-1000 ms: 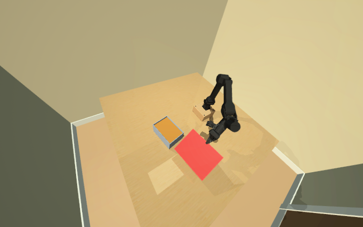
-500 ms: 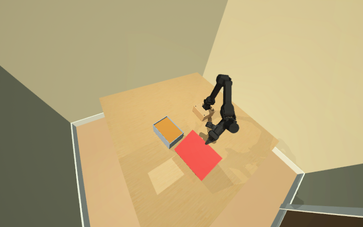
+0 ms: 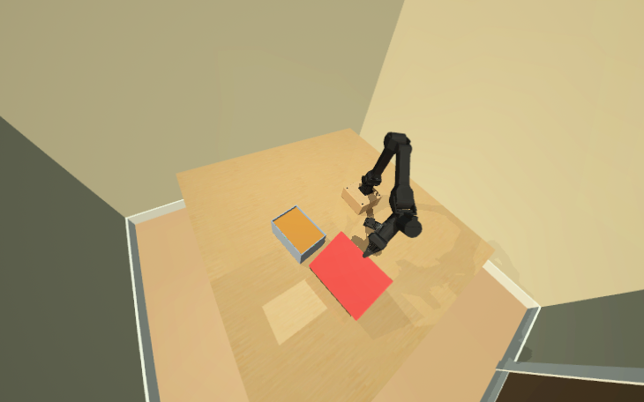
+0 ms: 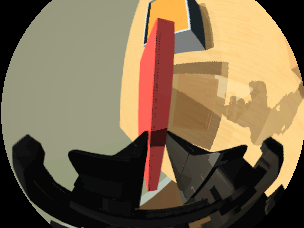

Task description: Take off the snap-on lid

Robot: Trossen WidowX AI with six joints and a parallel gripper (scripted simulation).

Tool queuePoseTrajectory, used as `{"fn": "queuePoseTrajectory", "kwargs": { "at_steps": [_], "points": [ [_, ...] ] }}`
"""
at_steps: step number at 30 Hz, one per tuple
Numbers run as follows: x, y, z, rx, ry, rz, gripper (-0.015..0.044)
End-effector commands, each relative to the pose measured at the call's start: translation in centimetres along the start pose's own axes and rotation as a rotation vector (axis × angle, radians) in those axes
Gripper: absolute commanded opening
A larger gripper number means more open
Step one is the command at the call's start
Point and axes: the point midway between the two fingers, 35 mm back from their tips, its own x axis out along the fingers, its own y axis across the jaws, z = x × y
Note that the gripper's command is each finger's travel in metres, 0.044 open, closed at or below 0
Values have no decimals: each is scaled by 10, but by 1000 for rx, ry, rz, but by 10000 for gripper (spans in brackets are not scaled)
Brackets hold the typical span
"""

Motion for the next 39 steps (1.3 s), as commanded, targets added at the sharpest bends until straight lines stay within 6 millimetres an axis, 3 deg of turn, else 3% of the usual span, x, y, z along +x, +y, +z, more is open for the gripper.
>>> {"fn": "queuePoseTrajectory", "kwargs": {
  "at_steps": [1,39],
  "points": [
    [2,-2,0,-1,0,3,0],
    [22,-25,0,-1,0,3,0]
  ]
}}
